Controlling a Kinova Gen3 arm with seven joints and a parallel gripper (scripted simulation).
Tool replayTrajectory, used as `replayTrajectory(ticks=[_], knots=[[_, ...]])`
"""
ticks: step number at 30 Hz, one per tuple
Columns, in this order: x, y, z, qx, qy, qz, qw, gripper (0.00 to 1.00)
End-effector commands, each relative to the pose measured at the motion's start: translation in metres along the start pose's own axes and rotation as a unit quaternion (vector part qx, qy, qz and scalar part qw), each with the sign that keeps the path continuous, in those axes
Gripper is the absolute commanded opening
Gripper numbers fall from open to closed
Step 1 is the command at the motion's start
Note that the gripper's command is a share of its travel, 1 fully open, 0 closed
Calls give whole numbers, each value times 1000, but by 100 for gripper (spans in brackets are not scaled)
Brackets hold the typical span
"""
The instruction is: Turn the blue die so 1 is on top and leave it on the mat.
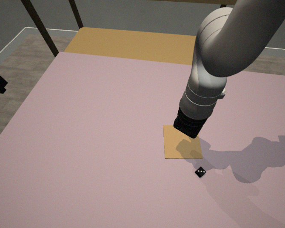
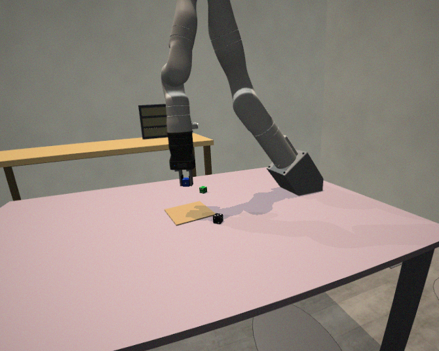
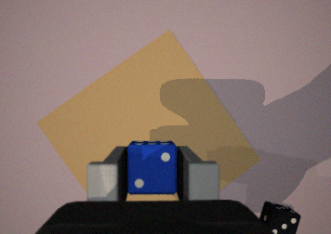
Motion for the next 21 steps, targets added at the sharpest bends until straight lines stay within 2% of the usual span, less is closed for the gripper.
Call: replayTrajectory(ticks=[1,11,21], knots=[[0,-2,4,-1,3,3,1000,49],[-3,-3,6,-1,2,-1,1000,49],[-3,-9,0,11,-1,-10,1000,49]])
Point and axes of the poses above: the point where the finger pads meet when closed, its own z axis out along the fingers, its own y axis across the jaws, x = y × z, the point moved 6 cm from there along -z, back along the fingers, and after that the axes turned 5 degrees about z, right-handed, at the moved point
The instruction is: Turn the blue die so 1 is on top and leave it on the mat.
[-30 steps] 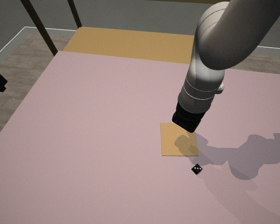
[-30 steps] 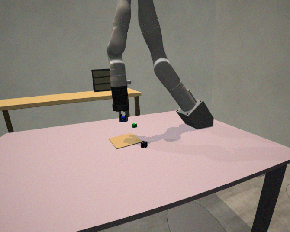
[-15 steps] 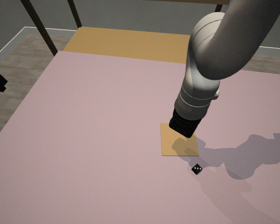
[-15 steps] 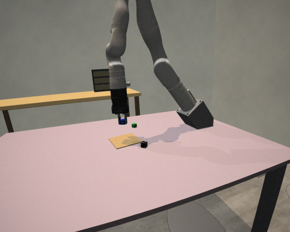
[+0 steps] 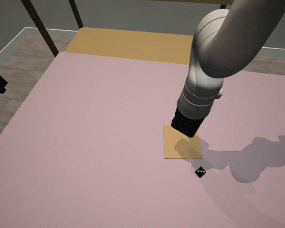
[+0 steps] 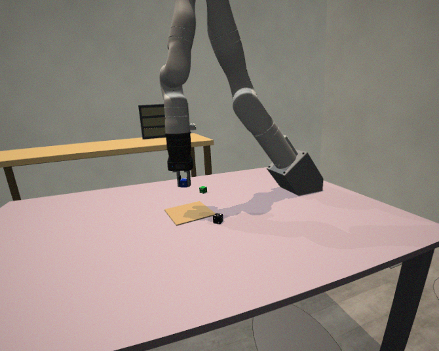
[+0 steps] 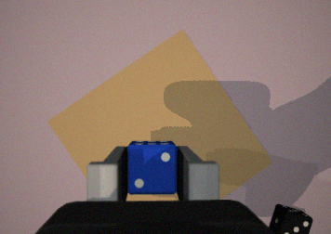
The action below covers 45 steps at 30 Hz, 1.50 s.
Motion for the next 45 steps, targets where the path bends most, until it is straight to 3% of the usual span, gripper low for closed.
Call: replayTrajectory(ticks=[1,13,15,22,30,33,39,45], knots=[[-1,-3,-4,7,-3,-5,1000,49],[1,-31,-36,62,-26,-40,997,49],[1,-31,-36,62,-26,-40,997,49],[6,-54,-68,109,-57,-63,990,49],[21,-79,-109,160,-115,-78,977,49],[24,-81,-114,165,-123,-79,975,49],[45,-95,-132,186,-183,-75,962,49],[68,-103,-130,186,-249,-62,948,49]])
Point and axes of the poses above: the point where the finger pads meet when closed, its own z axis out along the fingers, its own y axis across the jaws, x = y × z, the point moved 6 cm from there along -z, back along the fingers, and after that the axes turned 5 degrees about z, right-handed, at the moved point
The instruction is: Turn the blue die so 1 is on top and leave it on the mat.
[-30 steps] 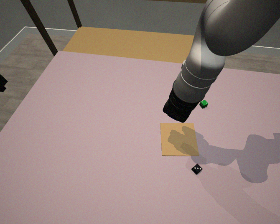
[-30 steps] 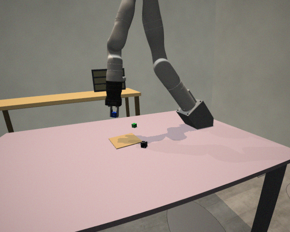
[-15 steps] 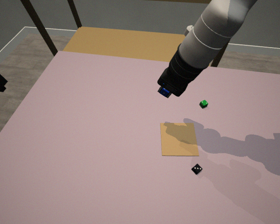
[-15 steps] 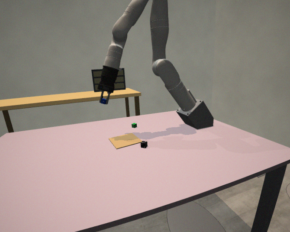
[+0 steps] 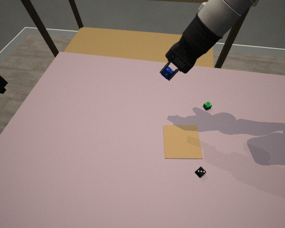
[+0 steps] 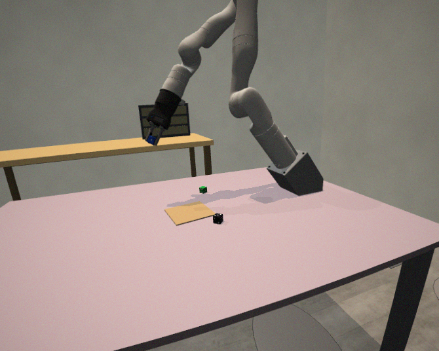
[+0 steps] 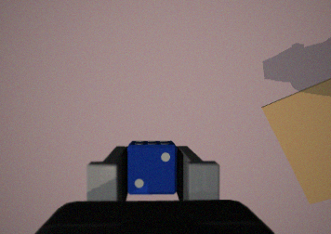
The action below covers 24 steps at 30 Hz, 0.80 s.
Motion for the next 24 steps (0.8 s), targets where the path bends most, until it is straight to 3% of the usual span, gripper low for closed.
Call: replayTrajectory(ticks=[1,4,9,19,21,24], knots=[[-7,1,2,-1,-62,9,998,49],[-3,2,3,-2,-73,14,997,49],[17,14,17,-16,-127,44,991,49],[35,65,63,-73,-221,102,967,49],[35,65,63,-73,-221,102,967,49],[35,83,75,-93,-244,116,958,49]])
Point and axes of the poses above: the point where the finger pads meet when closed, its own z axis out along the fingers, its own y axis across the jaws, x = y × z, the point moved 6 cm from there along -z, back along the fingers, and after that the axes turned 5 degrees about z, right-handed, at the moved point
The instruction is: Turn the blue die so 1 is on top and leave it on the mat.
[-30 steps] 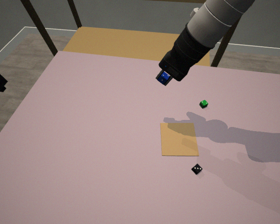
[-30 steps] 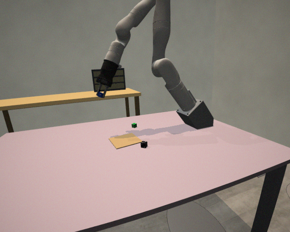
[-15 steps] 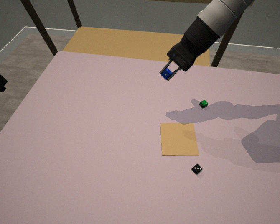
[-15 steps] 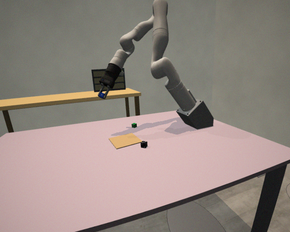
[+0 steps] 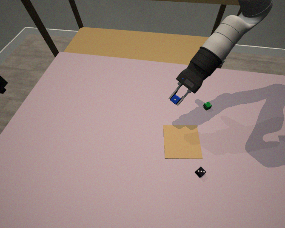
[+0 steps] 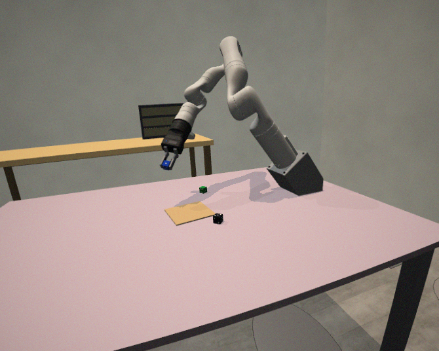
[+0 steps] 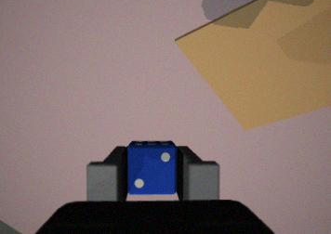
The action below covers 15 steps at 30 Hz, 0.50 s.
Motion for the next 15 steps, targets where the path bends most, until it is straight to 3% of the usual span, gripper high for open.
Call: replayTrajectory(ticks=[1,10,15], knots=[[-1,15,18,-23,-38,16,999,49],[13,57,49,-73,-85,53,992,49],[14,67,55,-84,-94,61,990,49]])
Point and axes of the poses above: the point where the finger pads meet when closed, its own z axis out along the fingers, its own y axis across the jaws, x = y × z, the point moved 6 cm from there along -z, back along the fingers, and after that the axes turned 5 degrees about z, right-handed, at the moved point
